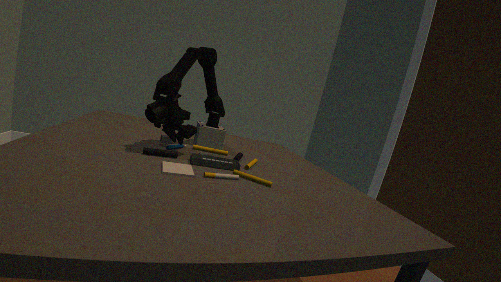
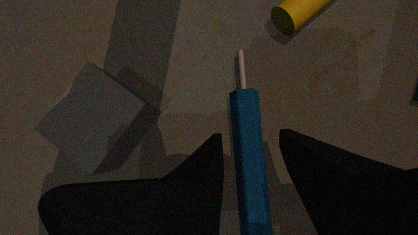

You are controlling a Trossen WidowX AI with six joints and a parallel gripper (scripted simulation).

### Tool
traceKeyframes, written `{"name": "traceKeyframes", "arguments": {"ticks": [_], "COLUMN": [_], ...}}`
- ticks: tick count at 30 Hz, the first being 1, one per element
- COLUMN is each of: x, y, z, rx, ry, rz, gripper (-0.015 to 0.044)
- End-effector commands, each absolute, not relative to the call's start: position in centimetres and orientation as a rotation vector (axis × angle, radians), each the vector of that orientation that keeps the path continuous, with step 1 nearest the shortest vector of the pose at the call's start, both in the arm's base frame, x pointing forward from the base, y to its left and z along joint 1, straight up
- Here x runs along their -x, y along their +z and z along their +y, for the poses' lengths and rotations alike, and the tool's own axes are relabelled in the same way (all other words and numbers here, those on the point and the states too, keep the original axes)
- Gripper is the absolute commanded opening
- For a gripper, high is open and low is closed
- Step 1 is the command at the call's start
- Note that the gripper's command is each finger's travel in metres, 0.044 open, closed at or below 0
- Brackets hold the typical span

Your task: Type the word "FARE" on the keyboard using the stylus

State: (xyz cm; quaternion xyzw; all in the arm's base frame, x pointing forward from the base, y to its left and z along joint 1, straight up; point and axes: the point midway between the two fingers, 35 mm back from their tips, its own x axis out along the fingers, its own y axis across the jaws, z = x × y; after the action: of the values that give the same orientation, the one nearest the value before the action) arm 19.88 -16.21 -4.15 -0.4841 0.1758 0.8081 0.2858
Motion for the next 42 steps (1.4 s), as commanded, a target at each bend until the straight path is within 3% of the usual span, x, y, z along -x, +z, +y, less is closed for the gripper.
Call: {"name": "traceKeyframes", "arguments": {"ticks": [1, 32, 37, 42], "x": [-19.7, -19.7, -19.8, -19.8], "y": [-4.6, -5.9, -5.7, -5.7], "z": [-16.0, -16.1, -16.2, -16.2], "rx": [1.285, 1.285, 1.287, 1.287], "ry": [2.169, 2.169, 2.165, 2.165], "rz": [0.459, 0.459, 0.468, 0.468], "gripper": [0.015, 0.015, 0.0019, 0.0]}}
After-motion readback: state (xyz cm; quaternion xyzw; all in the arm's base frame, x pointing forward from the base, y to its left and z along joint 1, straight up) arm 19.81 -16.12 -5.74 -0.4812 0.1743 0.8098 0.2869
